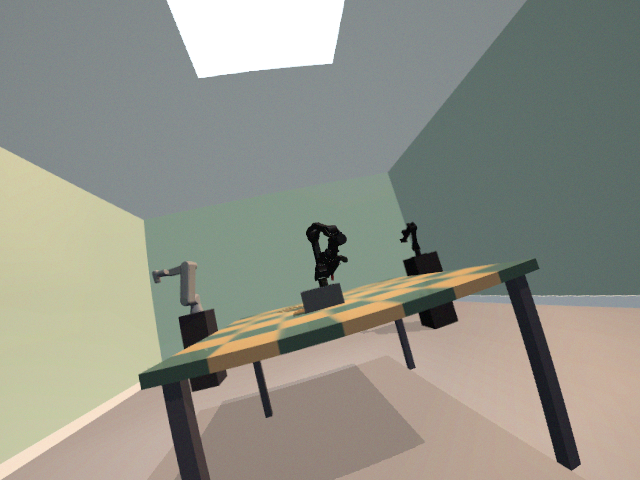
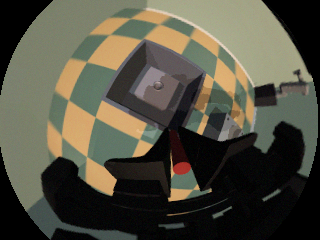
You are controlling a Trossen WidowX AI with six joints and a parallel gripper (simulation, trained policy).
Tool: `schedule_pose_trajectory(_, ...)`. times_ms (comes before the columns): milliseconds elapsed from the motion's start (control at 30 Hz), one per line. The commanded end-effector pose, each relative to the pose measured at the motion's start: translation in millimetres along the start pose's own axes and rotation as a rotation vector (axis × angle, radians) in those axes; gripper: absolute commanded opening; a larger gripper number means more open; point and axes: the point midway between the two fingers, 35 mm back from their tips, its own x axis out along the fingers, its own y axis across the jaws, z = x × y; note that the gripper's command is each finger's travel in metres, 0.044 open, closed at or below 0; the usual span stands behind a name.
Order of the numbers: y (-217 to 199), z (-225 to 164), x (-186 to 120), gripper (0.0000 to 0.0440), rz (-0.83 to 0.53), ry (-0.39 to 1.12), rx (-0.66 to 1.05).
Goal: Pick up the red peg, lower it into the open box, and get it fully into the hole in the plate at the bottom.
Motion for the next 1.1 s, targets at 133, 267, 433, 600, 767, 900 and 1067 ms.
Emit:
schedule_pose_trajectory(133, 2.1, 34.6, 8.8, 0.0, 0.003, -0.01, 0.044)
schedule_pose_trajectory(267, 2.0, 51.7, 17.2, 0.0, 0.003, -0.004, 0.056)
schedule_pose_trajectory(433, 2.3, 70.5, 29.5, 0.0, 0.007, 0.013, 0.057)
schedule_pose_trajectory(600, 3.4, 86.3, 43.7, 0.0, 0.018, 0.032, 0.044)
schedule_pose_trajectory(767, 6.7, 96.6, 61.1, 0.0, 0.036, 0.052, 0.019)
schedule_pose_trajectory(900, 8.9, 99.0, 75.8, 0.0014, 0.045, 0.077, -0.012)
schedule_pose_trajectory(1067, 10.2, 97.9, 93.4, 0.0135, 0.045, 0.122, -0.037)
